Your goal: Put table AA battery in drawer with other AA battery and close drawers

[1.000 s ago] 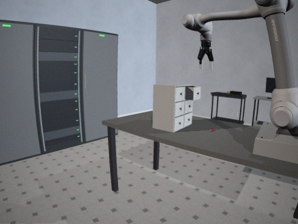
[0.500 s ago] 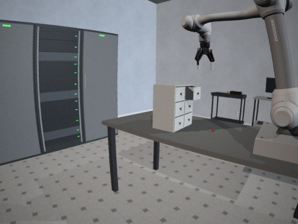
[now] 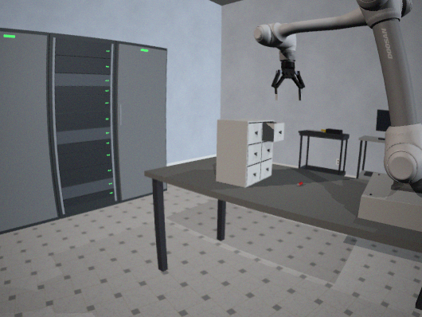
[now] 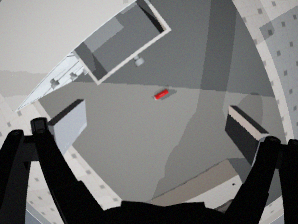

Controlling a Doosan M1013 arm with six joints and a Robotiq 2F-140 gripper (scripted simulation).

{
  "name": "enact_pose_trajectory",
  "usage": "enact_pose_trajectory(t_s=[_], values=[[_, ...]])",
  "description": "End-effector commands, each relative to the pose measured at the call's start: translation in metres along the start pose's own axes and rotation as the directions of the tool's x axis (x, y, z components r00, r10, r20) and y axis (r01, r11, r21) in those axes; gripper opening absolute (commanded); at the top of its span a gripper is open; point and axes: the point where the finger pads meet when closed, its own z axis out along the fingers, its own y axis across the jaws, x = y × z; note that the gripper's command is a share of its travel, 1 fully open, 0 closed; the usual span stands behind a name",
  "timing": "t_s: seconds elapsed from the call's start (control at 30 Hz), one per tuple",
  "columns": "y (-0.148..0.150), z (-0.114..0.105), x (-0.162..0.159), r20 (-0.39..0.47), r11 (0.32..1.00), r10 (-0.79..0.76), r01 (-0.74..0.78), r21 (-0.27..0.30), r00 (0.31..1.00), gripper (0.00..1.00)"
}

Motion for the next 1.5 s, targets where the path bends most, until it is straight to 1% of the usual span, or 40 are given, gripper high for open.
enact_pose_trajectory(t_s=[0.0,0.23,0.3,0.37,0.57,0.8,0.87,1.1,1.37,1.43,1.47], values=[[-0.002,0.002,0.002,0.000,0.997,0.076,-0.076,-0.008,0.997,1.00],[-0.006,0.008,0.006,-0.002,0.966,0.258,-0.258,-0.025,0.966,1.00],[-0.006,0.008,0.006,-0.002,0.966,0.258,-0.258,-0.025,0.966,1.00],[-0.007,0.010,0.008,-0.003,0.950,0.311,-0.311,-0.030,0.950,1.00],[-0.011,0.015,0.012,-0.008,0.882,0.470,-0.470,-0.045,0.883,1.00],[-0.015,0.021,0.017,-0.018,0.763,0.644,-0.644,-0.062,0.765,1.00],[-0.015,0.021,0.017,-0.018,0.763,0.644,-0.644,-0.062,0.765,1.00],[-0.020,0.028,0.023,-0.032,0.606,0.792,-0.792,-0.077,0.609,1.00],[-0.025,0.036,0.029,-0.051,0.391,0.917,-0.916,-0.090,0.396,1.00],[-0.025,0.036,0.029,-0.051,0.391,0.917,-0.916,-0.090,0.396,1.00],[-0.026,0.037,0.030,-0.053,0.363,0.928,-0.927,-0.091,0.368,1.00]])
